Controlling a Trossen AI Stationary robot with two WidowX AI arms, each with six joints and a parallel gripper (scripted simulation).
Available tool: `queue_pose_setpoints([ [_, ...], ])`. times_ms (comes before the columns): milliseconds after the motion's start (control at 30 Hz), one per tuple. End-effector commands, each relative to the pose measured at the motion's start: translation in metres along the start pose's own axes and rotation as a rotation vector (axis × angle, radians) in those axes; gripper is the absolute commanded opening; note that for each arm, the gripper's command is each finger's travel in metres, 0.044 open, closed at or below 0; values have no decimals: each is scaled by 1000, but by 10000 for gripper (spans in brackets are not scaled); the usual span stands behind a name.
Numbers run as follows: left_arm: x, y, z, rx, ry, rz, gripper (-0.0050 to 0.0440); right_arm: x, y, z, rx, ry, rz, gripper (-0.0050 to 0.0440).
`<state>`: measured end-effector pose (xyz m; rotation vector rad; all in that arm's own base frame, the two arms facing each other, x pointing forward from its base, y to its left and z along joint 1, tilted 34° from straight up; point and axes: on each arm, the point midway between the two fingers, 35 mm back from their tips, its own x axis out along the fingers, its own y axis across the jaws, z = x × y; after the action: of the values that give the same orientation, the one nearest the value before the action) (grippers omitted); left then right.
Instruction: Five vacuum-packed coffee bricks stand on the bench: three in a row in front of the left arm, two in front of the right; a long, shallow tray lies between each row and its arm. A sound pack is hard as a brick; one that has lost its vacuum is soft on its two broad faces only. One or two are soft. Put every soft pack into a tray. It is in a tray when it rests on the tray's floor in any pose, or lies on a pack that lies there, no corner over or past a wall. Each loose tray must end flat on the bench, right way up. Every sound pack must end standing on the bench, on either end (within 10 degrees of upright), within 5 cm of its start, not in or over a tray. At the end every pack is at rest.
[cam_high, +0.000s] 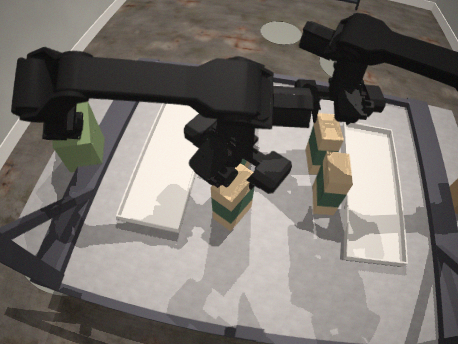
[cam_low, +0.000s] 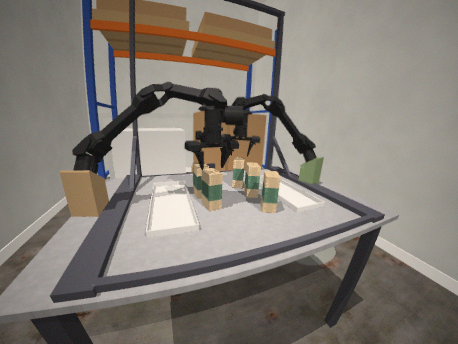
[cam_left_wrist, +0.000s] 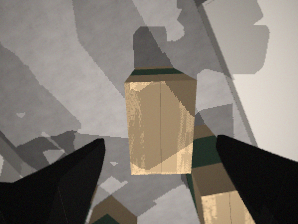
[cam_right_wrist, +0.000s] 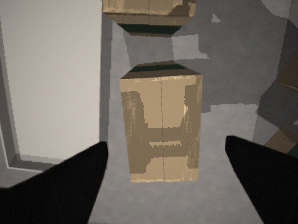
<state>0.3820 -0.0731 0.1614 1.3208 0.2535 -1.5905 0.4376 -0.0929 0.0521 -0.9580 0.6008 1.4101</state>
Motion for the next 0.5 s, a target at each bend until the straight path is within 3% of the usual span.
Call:
queue_pose_setpoints([
  [0, -2, 2, 1, 6, 14, 10, 375, -1, -3, 5, -8, 5, -14, 368],
  [467, 14, 2, 1, 6, 13, 11, 375, 15, -3, 5, -8, 5, -14, 368],
])
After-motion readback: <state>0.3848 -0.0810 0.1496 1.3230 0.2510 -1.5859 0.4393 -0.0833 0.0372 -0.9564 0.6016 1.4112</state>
